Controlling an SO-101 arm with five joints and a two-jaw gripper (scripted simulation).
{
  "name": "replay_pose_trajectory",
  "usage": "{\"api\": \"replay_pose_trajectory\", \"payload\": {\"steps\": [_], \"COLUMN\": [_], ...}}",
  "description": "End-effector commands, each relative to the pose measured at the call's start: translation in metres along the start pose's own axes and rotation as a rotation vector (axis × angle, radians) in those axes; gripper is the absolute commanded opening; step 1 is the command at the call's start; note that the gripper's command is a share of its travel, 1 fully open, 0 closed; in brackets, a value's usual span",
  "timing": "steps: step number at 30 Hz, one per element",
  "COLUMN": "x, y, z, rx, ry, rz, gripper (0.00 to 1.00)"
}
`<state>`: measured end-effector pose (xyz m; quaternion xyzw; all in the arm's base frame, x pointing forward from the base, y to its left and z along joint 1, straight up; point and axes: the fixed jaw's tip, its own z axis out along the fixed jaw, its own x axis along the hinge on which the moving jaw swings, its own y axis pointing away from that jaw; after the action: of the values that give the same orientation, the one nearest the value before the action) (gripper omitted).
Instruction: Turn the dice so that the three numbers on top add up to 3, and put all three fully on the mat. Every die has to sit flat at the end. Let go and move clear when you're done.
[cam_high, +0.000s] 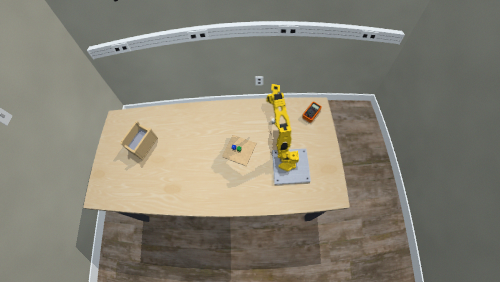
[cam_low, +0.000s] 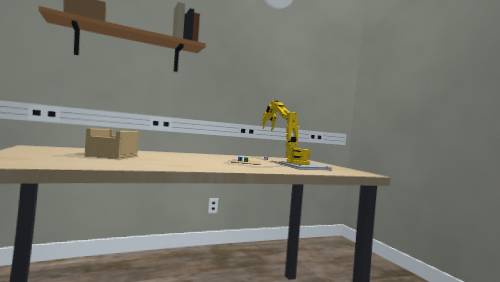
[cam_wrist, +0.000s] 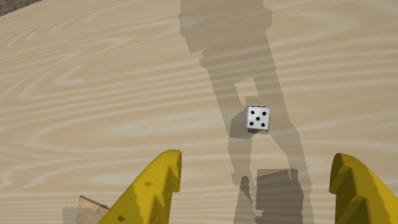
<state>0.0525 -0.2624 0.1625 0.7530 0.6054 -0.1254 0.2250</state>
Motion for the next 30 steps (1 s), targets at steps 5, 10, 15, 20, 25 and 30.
{"api": "replay_pose_trajectory", "payload": {"steps": [5,10,15,20,25,30], "x": [0.002,0.011,0.024,0.041,0.056,0.061], "y": [-0.003,-0.006,-0.012,-0.018,-0.025,-0.027], "z": [0.008,0.03,0.055,0.078,0.095,0.1], "rx": [0.017,0.056,0.101,0.146,0.185,0.196], "ry": [0.036,0.13,0.24,0.351,0.445,0.471], "rz": [0.017,0.017,0.017,0.017,0.017,0.017], "gripper": [0.28,0.28,0.28,0.28,0.28,0.28]}}
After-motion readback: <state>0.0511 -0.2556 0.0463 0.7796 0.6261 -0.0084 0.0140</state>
